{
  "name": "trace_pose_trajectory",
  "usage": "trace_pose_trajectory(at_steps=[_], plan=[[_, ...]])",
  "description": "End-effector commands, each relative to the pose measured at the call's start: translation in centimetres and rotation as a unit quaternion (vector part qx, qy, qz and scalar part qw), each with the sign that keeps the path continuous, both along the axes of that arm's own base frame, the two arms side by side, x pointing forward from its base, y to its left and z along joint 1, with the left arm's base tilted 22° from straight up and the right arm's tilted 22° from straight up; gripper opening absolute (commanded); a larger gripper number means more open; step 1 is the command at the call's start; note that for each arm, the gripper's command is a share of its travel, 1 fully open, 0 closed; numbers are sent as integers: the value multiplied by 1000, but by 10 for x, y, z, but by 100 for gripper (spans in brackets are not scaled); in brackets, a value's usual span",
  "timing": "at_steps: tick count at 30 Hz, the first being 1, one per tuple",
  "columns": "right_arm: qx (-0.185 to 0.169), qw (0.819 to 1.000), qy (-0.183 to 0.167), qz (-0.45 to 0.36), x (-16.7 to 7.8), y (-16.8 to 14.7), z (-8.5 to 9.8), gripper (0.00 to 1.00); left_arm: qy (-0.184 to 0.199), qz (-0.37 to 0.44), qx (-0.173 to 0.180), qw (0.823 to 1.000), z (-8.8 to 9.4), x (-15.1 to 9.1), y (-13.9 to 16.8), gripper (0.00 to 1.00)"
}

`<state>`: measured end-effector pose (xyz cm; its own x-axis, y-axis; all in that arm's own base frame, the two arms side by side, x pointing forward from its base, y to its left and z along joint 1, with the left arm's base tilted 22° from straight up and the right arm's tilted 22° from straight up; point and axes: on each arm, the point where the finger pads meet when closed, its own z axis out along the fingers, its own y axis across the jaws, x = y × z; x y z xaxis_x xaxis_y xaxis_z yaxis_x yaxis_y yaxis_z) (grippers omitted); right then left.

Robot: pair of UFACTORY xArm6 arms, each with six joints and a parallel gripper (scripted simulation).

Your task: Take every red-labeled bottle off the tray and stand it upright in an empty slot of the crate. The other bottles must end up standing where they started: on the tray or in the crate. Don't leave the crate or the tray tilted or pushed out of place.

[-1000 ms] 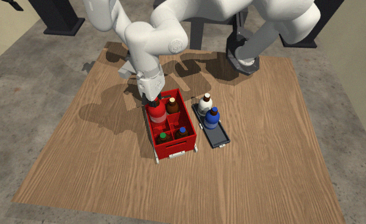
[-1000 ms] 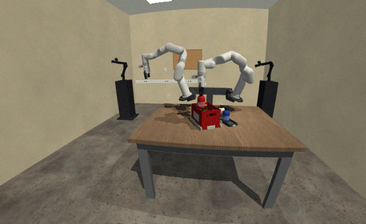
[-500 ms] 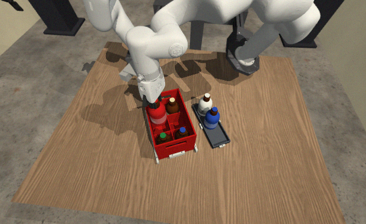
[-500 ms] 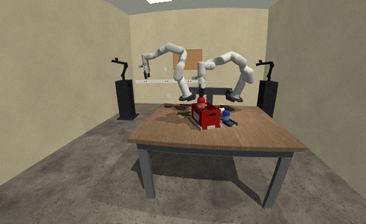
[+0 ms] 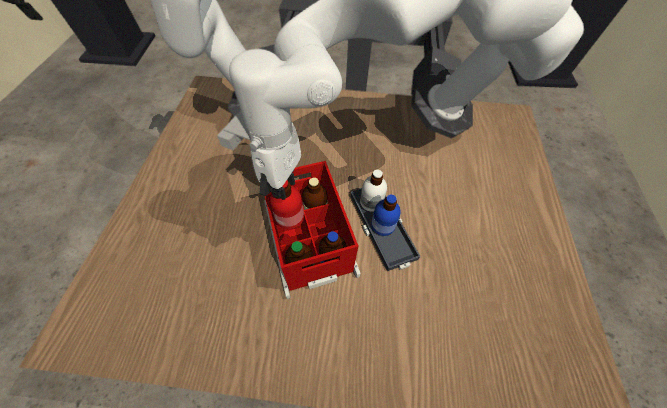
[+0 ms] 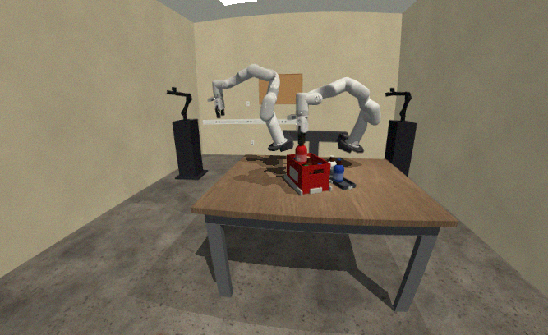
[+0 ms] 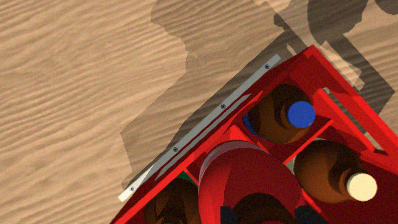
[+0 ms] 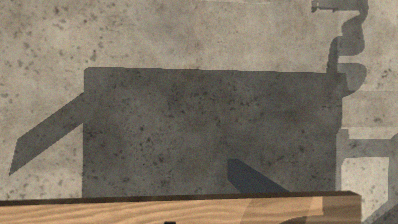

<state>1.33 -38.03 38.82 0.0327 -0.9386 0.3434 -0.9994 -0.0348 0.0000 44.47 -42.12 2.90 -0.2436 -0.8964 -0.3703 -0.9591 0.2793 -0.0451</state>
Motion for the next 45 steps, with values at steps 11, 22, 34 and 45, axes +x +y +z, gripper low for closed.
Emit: trace_pose_trajectory(at_steps=[11, 22, 34, 45], plan=[[-2, 1000, 0, 0, 0, 0, 2, 100, -2, -1, -2, 1000, 2, 1, -2, 0], [-2, 1000, 0, 0, 0, 0, 2, 100, -2, -1, -2, 1000, -2, 1, 0, 0], [-2, 1000, 0, 0, 0, 0, 2, 100, -2, -1, -2, 1000, -11, 3, 3, 0], [-2, 1000, 0, 0, 0, 0, 2, 100, -2, -1, -2, 1000, -21, 5, 7, 0]])
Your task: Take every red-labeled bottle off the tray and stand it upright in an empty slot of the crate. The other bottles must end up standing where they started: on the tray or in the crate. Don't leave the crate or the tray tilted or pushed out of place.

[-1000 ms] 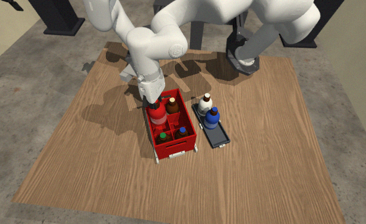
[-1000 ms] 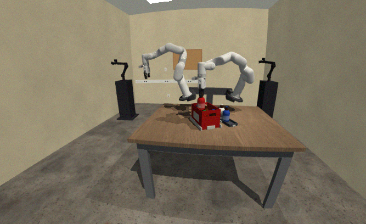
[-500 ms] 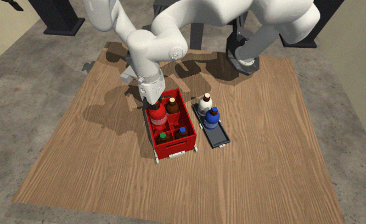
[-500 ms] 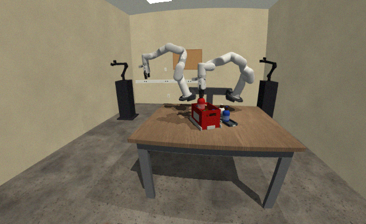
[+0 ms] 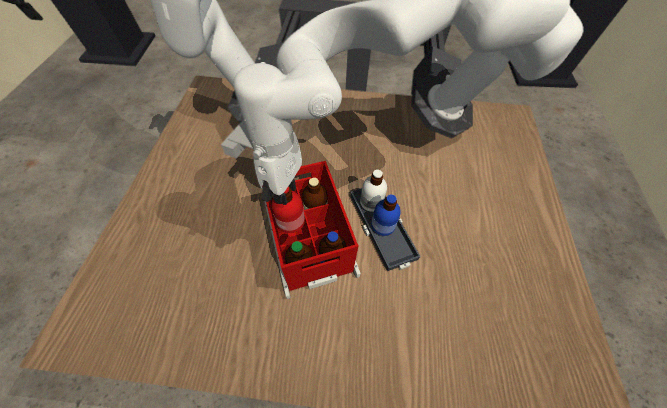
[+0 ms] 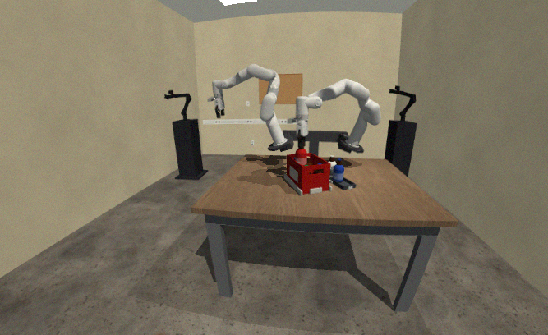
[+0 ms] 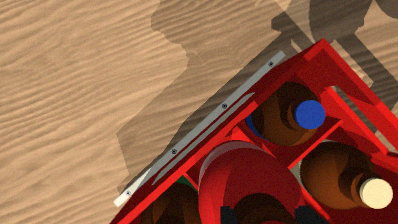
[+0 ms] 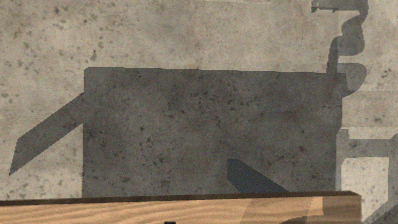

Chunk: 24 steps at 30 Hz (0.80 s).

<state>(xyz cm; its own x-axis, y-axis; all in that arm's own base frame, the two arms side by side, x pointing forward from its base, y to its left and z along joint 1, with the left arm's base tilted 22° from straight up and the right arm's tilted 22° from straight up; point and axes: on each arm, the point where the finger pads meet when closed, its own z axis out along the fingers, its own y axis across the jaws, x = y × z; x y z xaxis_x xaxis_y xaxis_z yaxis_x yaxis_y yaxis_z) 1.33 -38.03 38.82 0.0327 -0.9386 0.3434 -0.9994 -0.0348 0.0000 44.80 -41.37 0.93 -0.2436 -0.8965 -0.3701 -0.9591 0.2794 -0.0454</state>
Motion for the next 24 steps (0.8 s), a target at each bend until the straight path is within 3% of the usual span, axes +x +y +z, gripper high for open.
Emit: trace_pose_trajectory(at_steps=[1, 24], plan=[[-2, 1000, 0, 0, 0, 0, 2, 100, -2, -1, -2, 1000, -2, 1, 0, 0], [-2, 1000, 0, 0, 0, 0, 2, 100, -2, -1, -2, 1000, -15, 4, 5, 0]])
